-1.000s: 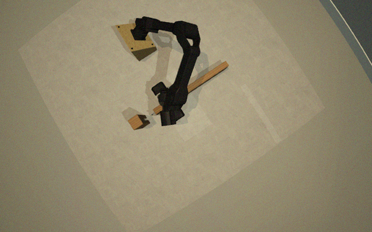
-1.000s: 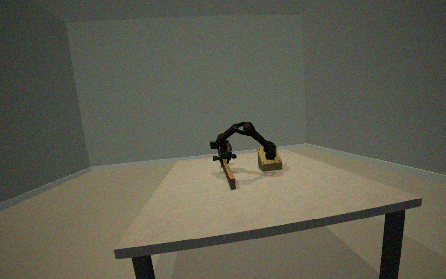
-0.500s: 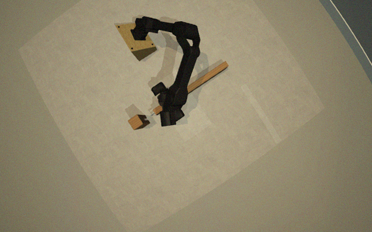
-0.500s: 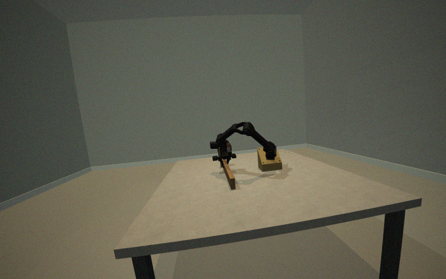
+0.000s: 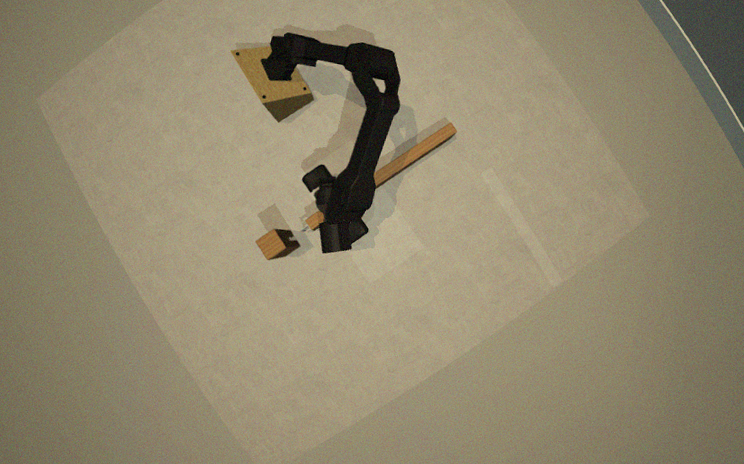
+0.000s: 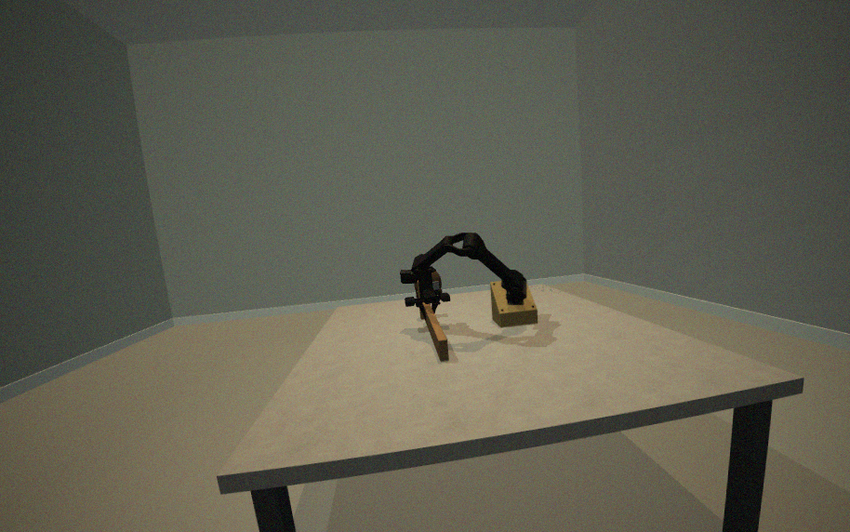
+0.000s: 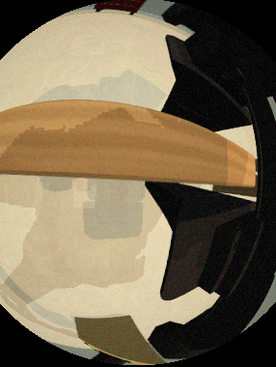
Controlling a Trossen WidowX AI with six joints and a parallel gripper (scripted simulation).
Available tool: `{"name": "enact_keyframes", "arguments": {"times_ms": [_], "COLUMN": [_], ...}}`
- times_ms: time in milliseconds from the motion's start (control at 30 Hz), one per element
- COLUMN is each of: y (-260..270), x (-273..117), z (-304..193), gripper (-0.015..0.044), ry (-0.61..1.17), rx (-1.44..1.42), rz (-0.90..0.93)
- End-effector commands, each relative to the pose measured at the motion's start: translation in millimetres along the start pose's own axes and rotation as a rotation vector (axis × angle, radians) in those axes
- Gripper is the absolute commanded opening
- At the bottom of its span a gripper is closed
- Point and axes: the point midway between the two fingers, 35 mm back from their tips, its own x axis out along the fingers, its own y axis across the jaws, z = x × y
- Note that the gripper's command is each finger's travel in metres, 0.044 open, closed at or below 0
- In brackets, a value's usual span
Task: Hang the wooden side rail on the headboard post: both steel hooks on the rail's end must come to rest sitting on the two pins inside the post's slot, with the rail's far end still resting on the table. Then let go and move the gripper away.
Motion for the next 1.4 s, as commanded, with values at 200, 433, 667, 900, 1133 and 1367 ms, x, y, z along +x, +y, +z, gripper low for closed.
{"name": "enact_keyframes", "arguments": {"times_ms": [200,433,667,900,1133,1367], "y": [0.7,1.5,1.1,0.6,0.1,-0.4], "x": [-1.6,-1.2,-1.7,-2.3,-2.8,-3.4], "z": [-4.1,-4.9,-5.5,-6.0,-6.5,-7.0], "gripper": [0.0000,0.0000,0.0000,0.0000,0.0000,0.0000], "ry": [0.004,0.004,0.004,0.004,0.004,0.004], "rx": [-0.002,-0.002,-0.002,-0.002,-0.002,-0.002], "rz": [-0.008,-0.008,-0.008,-0.008,-0.008,-0.008]}}
